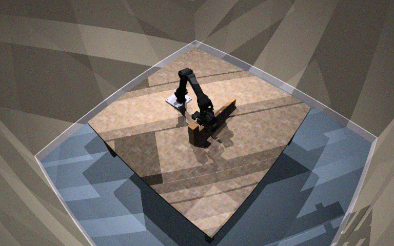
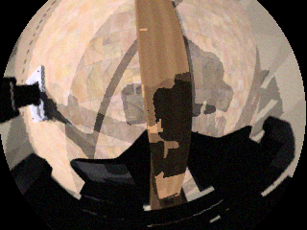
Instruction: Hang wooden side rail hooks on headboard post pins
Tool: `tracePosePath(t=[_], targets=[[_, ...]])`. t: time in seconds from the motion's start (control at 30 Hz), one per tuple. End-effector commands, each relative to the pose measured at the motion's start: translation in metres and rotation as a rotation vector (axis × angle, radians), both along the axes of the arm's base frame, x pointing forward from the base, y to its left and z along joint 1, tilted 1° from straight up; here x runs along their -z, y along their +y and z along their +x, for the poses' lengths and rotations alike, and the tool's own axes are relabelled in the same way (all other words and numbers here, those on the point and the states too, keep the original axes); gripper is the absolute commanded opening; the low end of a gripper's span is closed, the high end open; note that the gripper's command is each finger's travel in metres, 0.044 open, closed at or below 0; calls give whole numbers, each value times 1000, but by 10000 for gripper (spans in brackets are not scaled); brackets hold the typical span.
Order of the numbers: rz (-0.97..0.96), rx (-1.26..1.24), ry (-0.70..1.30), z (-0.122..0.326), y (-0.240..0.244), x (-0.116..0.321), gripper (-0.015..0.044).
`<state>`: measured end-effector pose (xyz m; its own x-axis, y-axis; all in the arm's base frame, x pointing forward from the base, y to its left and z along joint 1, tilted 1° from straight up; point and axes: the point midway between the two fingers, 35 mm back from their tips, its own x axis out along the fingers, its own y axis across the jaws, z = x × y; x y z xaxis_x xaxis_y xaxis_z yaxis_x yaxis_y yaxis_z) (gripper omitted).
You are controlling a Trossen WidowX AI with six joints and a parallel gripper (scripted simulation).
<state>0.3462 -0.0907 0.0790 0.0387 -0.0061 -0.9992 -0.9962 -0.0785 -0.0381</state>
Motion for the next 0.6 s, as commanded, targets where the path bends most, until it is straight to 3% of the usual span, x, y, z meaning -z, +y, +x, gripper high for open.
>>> tracePosePath(t=[0.0,0.57], targets=[[-5,0,-5,1,-1,1,0],[-5,0,-5,1,-1,3,0]])
